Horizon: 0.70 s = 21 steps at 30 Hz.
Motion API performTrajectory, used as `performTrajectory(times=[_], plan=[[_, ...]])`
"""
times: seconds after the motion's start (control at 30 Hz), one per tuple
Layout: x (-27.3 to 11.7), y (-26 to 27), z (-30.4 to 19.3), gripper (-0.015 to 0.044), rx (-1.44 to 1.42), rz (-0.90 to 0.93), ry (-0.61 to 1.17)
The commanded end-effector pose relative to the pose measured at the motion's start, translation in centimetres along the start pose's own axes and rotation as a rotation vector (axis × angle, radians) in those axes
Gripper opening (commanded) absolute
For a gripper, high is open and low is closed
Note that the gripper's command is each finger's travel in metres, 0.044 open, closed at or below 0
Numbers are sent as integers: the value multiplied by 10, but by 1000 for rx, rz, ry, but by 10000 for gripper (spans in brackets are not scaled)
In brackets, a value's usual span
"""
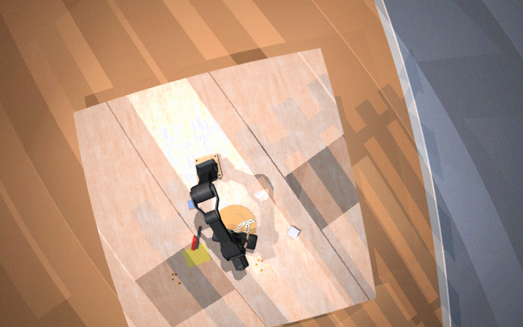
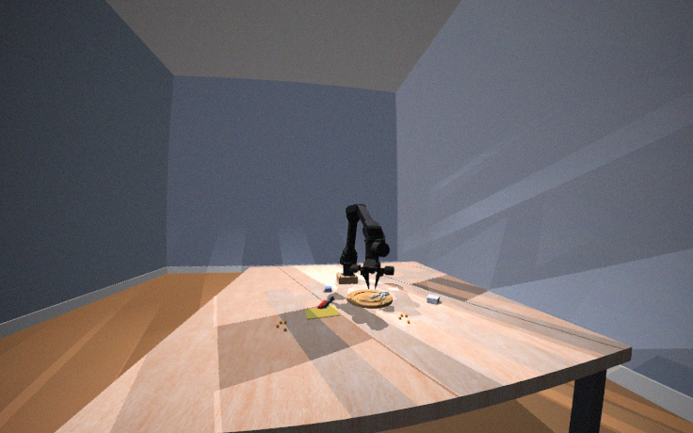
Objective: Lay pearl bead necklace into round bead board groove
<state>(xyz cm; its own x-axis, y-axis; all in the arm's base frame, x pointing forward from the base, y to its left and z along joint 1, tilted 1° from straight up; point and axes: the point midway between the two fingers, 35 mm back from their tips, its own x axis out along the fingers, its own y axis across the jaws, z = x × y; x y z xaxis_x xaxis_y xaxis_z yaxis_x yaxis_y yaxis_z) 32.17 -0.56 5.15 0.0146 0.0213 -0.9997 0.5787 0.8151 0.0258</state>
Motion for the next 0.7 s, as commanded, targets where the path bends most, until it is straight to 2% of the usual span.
performTrajectory(times=[0.0,0.67], plan=[[7,-1,1,120,16,-4,-1],[28,0,1,120,13,-1,-3]])
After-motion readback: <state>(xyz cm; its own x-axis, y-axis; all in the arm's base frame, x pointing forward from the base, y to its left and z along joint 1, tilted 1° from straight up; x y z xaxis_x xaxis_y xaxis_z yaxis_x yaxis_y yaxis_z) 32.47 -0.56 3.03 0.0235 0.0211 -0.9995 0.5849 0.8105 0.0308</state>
